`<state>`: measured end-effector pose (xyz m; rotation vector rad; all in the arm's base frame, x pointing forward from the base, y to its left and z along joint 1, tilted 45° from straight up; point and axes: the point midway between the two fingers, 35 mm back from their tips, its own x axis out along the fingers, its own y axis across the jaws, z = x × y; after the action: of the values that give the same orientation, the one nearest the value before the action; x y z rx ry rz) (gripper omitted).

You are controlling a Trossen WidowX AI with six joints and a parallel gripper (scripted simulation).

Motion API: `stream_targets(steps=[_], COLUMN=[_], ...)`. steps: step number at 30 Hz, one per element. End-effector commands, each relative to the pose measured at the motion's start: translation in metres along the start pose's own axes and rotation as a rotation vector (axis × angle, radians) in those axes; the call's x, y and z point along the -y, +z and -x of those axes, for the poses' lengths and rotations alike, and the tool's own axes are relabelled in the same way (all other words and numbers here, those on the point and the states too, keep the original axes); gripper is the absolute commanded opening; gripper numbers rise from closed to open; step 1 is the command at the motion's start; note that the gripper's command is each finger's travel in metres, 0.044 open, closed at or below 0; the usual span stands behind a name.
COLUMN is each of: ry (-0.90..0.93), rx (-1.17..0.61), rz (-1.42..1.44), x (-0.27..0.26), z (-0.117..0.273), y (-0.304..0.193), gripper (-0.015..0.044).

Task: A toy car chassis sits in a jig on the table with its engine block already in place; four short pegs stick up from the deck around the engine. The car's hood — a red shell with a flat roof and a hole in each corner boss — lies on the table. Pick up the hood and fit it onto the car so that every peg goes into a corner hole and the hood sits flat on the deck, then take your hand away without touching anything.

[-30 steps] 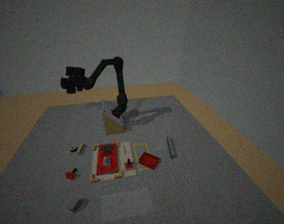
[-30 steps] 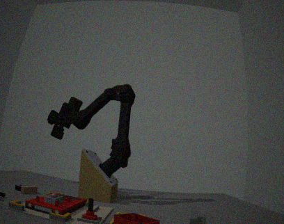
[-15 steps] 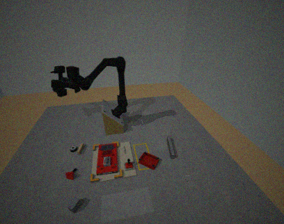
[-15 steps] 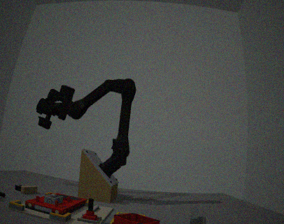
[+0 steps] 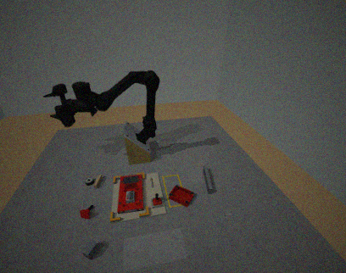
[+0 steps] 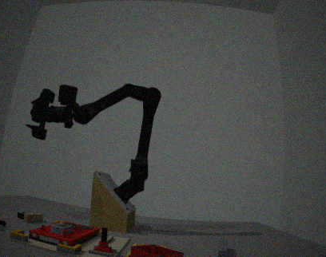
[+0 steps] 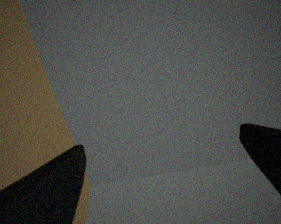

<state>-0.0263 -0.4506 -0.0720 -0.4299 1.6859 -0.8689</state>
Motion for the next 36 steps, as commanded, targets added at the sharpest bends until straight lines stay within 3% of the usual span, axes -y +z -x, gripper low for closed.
stream_targets(steps=[1,20,36], ry=[0.036,0.338,0.652], rx=[0.109,0.540,0.770], rz=[0.031,0.219,0.378], x=[0.000,-0.054,-0.123], z=[0.013,0.123,0.259], y=[0.042,0.202,0.270], gripper=[0.0440,0.0440,0.0440])
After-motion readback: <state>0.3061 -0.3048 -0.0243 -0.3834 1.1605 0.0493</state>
